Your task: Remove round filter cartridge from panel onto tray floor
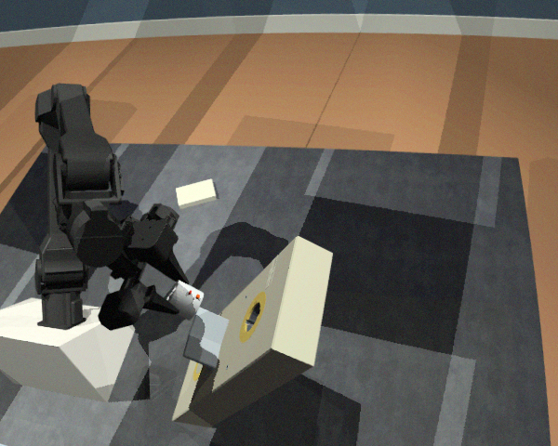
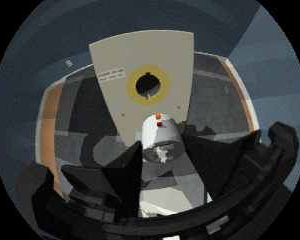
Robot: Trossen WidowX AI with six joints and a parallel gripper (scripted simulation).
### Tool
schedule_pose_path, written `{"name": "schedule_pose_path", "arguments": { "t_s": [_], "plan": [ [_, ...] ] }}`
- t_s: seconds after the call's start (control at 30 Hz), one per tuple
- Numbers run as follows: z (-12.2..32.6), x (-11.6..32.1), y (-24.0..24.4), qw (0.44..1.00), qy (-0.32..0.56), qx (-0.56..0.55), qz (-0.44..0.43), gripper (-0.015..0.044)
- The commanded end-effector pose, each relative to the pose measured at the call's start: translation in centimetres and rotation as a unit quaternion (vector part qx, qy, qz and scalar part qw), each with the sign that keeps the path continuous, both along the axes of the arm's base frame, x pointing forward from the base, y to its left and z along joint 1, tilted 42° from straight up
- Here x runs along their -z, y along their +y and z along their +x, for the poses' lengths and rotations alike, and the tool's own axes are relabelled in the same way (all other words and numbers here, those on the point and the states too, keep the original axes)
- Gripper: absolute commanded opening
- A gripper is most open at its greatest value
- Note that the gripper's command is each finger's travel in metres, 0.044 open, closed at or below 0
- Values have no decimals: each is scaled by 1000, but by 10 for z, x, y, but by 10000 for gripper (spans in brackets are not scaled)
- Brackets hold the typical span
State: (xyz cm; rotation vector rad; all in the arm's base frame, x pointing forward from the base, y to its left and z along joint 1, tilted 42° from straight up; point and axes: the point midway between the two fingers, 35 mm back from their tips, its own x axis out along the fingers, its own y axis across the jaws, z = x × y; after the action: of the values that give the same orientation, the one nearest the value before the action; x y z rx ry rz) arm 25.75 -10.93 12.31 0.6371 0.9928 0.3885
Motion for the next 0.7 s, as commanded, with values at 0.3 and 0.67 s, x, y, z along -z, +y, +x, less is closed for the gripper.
{"name": "schedule_pose_path", "arguments": {
  "t_s": [0.3, 0.67],
  "plan": [
    [4, 34, -40, 1000, -4, -1, -2, 0],
    [0, 60, -59, 1000, 11, 11, 3, 0]
  ]
}}
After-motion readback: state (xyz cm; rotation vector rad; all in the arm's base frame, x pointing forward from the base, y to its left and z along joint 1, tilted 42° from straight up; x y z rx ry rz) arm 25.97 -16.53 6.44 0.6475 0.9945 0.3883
